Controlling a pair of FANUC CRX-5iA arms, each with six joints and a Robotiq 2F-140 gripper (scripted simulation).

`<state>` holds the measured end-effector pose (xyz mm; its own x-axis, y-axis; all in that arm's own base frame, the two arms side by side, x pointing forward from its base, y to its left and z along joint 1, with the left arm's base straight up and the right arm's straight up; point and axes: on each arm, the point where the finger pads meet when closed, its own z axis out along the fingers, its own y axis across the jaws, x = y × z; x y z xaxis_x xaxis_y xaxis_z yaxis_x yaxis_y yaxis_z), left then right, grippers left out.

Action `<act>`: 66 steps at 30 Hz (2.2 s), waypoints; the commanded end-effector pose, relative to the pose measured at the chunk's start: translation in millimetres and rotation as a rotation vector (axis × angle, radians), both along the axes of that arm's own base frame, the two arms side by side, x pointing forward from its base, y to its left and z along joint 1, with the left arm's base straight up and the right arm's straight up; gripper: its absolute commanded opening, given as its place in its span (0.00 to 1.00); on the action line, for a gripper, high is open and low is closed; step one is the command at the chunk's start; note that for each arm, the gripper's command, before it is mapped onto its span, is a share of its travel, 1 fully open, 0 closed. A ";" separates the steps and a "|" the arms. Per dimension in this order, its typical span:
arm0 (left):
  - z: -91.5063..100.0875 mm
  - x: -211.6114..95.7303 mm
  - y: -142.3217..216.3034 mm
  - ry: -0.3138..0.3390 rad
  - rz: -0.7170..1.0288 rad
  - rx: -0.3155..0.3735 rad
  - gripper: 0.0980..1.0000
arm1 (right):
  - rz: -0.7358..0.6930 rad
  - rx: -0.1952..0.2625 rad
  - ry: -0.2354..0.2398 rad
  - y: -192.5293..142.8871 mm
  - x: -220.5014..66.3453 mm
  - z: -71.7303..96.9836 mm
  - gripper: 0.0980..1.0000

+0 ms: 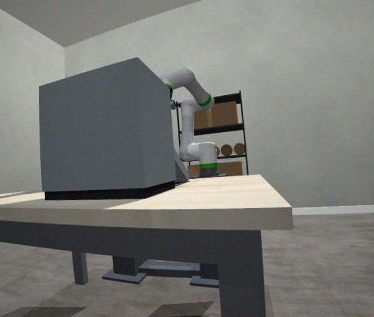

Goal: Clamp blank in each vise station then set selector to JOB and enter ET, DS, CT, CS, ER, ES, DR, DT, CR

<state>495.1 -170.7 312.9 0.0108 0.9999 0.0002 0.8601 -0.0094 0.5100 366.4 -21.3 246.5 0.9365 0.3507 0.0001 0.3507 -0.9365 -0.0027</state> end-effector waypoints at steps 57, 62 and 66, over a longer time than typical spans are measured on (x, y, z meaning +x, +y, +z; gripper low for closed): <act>1.0 0.3 -0.2 -0.002 0.000 -0.001 1.00 | -0.368 -0.002 -0.001 180.9 26.5 -36.5 0.00; 1.0 0.3 -0.2 -0.002 0.000 -0.001 1.00 | -0.368 -0.002 -0.001 181.1 26.7 -54.6 0.00; 1.0 0.3 -0.2 -0.002 0.000 -0.001 1.00 | -0.368 -0.002 -0.001 181.2 26.7 -66.2 0.00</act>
<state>495.1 -170.7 312.9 0.0108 0.9999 0.0002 0.8601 -0.0094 0.5100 392.4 159.7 186.3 1.0000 -0.0097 -0.0009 -0.0097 -1.0000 0.0003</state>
